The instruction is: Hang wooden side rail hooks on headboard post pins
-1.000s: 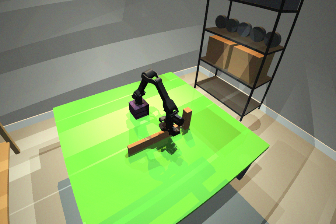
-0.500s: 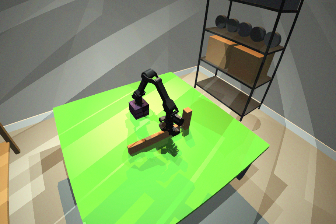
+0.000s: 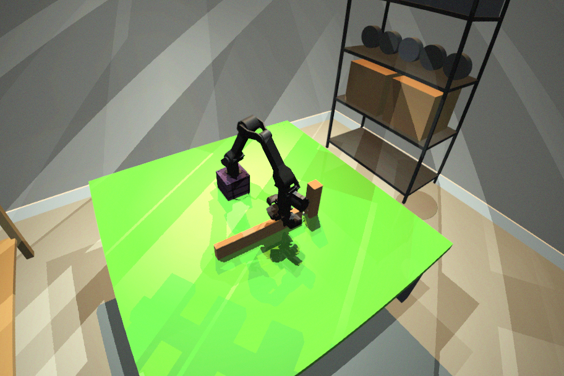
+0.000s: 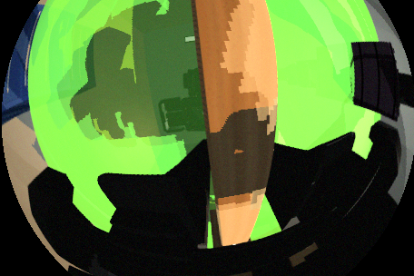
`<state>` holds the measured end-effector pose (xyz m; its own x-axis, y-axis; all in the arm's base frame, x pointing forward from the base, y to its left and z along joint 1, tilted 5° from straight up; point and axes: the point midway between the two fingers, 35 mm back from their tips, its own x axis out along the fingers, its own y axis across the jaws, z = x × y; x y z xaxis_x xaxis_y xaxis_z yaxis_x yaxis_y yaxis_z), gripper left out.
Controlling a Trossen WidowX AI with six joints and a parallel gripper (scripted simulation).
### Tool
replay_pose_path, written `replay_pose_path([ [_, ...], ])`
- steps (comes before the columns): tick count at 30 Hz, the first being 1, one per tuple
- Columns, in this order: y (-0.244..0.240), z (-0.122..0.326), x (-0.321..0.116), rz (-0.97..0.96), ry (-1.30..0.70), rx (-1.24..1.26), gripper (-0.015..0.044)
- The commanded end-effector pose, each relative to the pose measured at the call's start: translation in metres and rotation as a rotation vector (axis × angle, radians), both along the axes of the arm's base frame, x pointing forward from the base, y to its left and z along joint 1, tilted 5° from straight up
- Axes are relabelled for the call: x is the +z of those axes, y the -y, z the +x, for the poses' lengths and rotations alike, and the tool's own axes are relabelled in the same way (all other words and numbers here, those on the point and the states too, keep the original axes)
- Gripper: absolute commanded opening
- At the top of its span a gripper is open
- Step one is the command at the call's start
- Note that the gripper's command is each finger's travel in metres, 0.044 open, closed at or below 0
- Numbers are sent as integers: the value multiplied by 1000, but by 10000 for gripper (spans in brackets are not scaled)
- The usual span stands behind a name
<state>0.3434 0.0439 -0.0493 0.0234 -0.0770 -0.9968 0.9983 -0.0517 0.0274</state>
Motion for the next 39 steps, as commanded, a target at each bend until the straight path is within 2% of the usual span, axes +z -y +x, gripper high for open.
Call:
replay_pose_path([
  [1,0,0,2,-3,0,7,0],
  [39,-1,0,8,-3,0,7,0],
])
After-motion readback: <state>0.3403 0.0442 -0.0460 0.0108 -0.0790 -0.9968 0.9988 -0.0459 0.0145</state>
